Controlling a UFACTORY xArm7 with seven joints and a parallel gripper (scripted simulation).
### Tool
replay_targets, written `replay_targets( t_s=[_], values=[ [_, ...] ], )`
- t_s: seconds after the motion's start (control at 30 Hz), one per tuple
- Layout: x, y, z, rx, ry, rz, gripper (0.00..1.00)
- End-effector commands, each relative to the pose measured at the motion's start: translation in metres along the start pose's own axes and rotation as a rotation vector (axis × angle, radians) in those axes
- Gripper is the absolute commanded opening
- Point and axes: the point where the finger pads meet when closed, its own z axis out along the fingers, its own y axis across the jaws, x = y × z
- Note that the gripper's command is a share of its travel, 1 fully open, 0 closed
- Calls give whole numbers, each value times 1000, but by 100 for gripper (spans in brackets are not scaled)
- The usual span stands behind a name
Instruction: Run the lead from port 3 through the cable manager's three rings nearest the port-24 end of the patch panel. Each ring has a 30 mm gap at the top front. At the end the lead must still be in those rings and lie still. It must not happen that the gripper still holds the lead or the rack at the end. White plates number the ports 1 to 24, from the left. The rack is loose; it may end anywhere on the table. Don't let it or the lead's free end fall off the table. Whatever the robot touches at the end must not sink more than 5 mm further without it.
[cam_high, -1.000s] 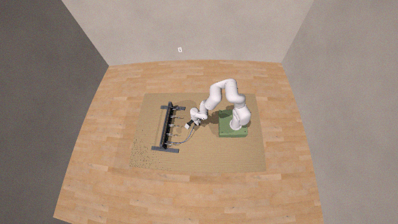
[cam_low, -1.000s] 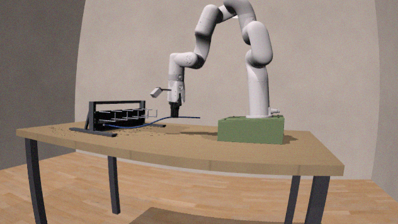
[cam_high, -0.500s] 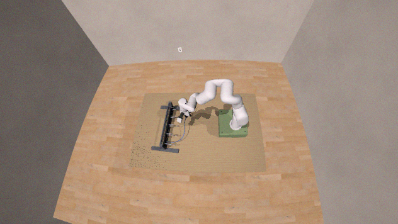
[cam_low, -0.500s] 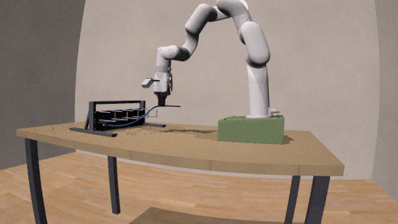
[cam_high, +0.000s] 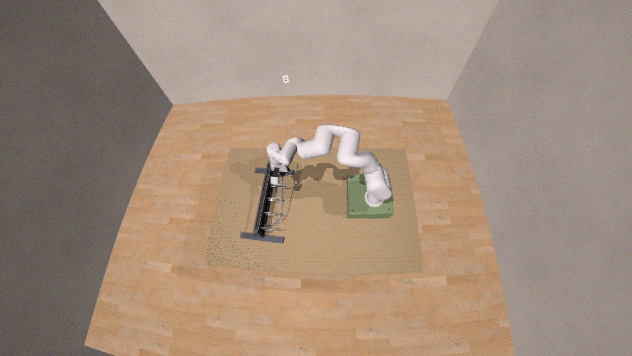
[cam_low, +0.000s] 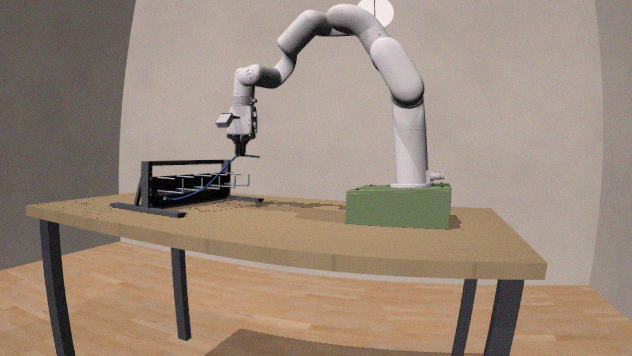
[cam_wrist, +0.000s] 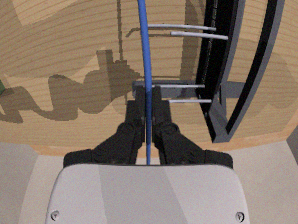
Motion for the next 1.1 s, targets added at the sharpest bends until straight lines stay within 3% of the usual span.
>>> replay_targets(
  t_s=[0.0,1.07],
  values=[
    [-9,12,-6,9,6,-24,0],
    [-14,14,-6,9,6,-31,0]
  ],
)
